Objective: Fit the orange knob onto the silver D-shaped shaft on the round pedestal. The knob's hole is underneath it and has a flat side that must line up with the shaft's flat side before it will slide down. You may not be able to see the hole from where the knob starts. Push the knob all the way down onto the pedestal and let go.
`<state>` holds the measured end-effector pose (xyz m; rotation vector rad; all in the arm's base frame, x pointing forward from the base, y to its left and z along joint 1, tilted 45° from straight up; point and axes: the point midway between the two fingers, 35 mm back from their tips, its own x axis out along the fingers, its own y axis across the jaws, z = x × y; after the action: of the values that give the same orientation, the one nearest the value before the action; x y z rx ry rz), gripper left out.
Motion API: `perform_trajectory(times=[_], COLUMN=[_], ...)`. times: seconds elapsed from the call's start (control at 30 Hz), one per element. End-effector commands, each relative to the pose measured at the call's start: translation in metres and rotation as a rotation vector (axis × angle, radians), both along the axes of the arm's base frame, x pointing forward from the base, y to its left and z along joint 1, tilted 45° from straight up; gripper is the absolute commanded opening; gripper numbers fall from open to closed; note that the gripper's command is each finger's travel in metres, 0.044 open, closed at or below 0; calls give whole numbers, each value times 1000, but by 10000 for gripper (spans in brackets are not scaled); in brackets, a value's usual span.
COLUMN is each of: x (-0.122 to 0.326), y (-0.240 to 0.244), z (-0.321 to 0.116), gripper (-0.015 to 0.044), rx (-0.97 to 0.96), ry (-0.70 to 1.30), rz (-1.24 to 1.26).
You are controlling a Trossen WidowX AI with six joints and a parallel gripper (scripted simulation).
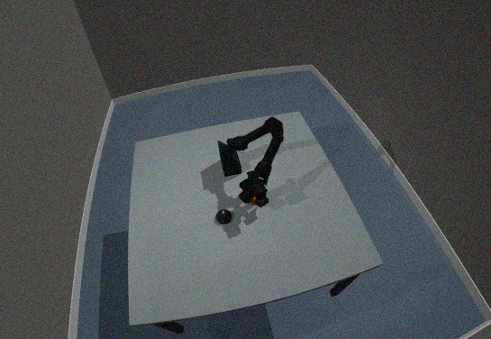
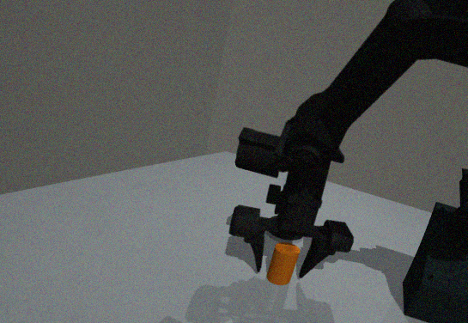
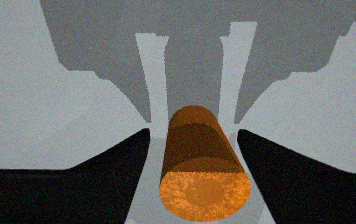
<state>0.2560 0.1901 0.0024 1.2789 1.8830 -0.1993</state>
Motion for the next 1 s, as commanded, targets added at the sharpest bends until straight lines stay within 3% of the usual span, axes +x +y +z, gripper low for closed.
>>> perform_trajectory(times=[0.0, 0.1, 0.27, 0.47, 0.97], x=[0, 0, 0, 7, 21], y=[0, 0, 0, -7, -35], z=[-1, -1, -1, 3, 26], gripper=[256, 177, 144, 0, 0], rx=[-1, -1, -1, 2, -13], ry=[3, 3, 3, -37, -41], rz=[-4, -4, -4, -6, -7])
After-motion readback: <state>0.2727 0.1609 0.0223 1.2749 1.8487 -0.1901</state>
